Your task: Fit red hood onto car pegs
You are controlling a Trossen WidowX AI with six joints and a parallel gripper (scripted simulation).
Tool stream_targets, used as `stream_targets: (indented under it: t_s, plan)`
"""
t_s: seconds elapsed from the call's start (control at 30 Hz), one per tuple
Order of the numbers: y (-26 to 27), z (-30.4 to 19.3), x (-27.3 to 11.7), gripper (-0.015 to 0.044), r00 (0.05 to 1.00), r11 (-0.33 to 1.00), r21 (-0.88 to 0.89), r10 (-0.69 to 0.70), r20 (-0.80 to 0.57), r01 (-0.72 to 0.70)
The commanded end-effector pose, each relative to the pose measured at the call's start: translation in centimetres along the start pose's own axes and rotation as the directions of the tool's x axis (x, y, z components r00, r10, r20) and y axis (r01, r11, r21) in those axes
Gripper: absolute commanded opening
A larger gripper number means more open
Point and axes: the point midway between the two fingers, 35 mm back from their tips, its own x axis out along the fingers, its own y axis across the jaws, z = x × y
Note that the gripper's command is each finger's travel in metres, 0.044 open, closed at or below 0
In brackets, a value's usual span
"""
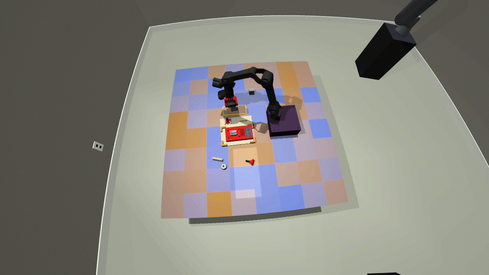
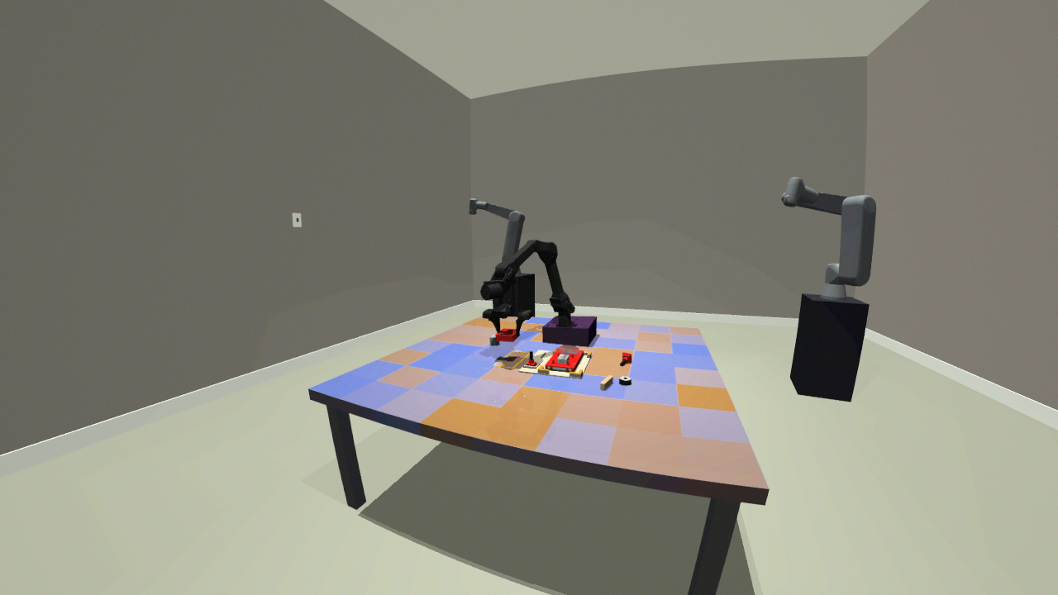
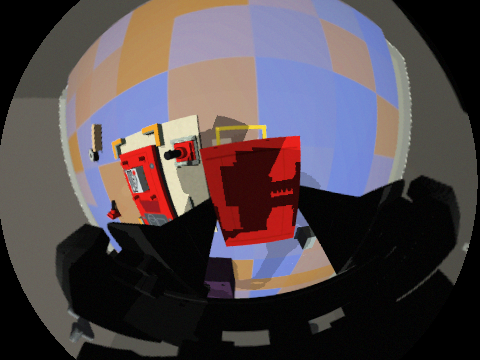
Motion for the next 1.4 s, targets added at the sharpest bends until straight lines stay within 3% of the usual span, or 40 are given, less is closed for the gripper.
stream_targets:
  t_s: [0.0,1.37]
  plan:
    - [1.1,0.5,0.0,0.0,1.0,1.0,0.003,-0.004,0.001,0.004]
    - [15.0,3.0,-0.1,0.0,1.0,0.999,0.049,0.005,0.005,-0.005]
